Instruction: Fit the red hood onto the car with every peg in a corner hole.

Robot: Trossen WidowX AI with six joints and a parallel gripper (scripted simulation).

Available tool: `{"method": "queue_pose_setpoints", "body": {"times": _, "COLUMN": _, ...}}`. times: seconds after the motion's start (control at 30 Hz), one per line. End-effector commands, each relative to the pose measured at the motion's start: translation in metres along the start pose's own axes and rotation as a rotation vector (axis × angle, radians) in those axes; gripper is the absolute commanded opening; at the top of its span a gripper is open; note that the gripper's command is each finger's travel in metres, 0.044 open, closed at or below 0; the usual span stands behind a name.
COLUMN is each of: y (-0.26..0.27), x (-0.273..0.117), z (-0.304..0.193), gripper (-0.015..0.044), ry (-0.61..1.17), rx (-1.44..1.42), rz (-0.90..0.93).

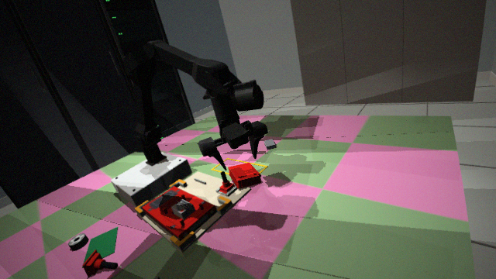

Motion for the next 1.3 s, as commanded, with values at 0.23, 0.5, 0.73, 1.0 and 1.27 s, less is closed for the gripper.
{"method": "queue_pose_setpoints", "body": {"times": 0.23, "y": -0.001, "x": 0.011, "z": 0.0, "gripper": 0.044, "ry": 0.002, "rx": 0.003, "rz": -0.003}}
{"method": "queue_pose_setpoints", "body": {"times": 0.5, "y": -0.001, "x": 0.018, "z": 0.0, "gripper": 0.044, "ry": 0.002, "rx": 0.003, "rz": -0.003}}
{"method": "queue_pose_setpoints", "body": {"times": 0.73, "y": -0.001, "x": 0.022, "z": 0.0, "gripper": 0.044, "ry": 0.002, "rx": 0.003, "rz": -0.003}}
{"method": "queue_pose_setpoints", "body": {"times": 1.0, "y": -0.001, "x": 0.025, "z": 0.0, "gripper": 0.044, "ry": 0.002, "rx": 0.003, "rz": -0.003}}
{"method": "queue_pose_setpoints", "body": {"times": 1.27, "y": -0.001, "x": 0.029, "z": 0.0, "gripper": 0.044, "ry": 0.002, "rx": 0.003, "rz": -0.003}}
Point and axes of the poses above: the point midway between the two fingers, 35 mm back from their tips, its own x axis out along the fingers, its own y axis across the jaws, z = x × y, the point moved 2 cm from there along -x, back along the fingers, and after that the axes turned 7 degrees about -x, right-handed, at the moved point
